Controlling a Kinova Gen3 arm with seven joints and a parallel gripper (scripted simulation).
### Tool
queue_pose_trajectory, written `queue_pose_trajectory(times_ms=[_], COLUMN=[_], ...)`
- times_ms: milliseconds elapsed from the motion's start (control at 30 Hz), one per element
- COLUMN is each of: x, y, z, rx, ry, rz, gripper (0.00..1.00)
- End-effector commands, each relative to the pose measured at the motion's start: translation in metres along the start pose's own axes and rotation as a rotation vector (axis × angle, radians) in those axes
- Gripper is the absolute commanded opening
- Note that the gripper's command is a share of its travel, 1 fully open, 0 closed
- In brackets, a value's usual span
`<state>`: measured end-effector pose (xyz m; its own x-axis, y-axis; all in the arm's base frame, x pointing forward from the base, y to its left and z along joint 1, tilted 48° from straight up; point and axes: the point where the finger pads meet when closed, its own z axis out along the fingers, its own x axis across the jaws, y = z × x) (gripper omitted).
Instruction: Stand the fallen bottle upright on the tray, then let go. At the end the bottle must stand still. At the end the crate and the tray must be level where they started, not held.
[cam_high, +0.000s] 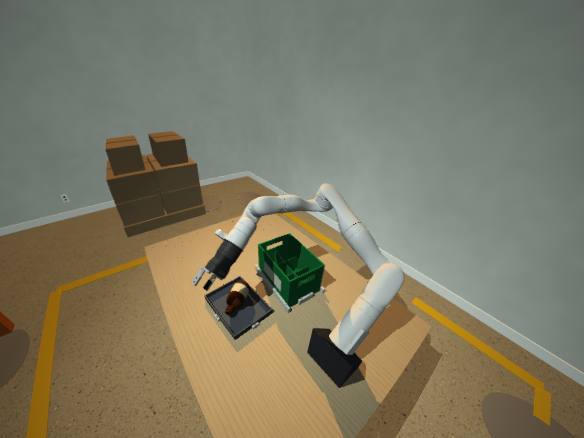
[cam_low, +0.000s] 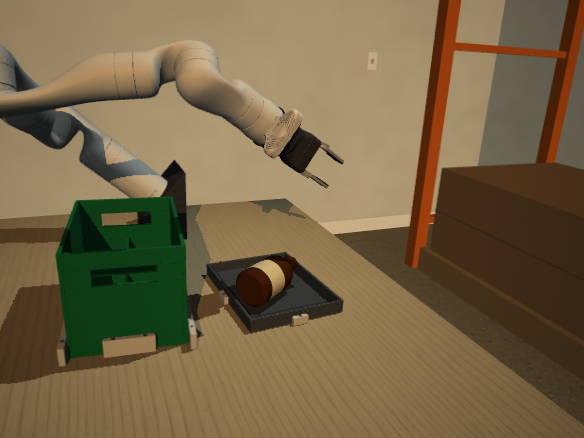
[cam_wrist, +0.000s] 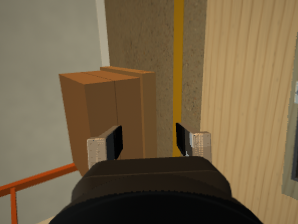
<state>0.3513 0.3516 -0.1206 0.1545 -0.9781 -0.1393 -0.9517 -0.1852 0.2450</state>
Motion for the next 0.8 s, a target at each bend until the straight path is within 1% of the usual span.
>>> queue_pose_trajectory(times_ms=[0,600,767], x=[-0.0013,-0.0013,0.0012], y=[0.0000,0.0000,0.0005], z=[-0.0006,-0.0006,0.0017], rx=[0.001,0.001,-0.002], ry=[-0.001,-0.001,0.013], rz=[-0.002,-0.001,0.013], gripper=[1.00,1.00,1.00])
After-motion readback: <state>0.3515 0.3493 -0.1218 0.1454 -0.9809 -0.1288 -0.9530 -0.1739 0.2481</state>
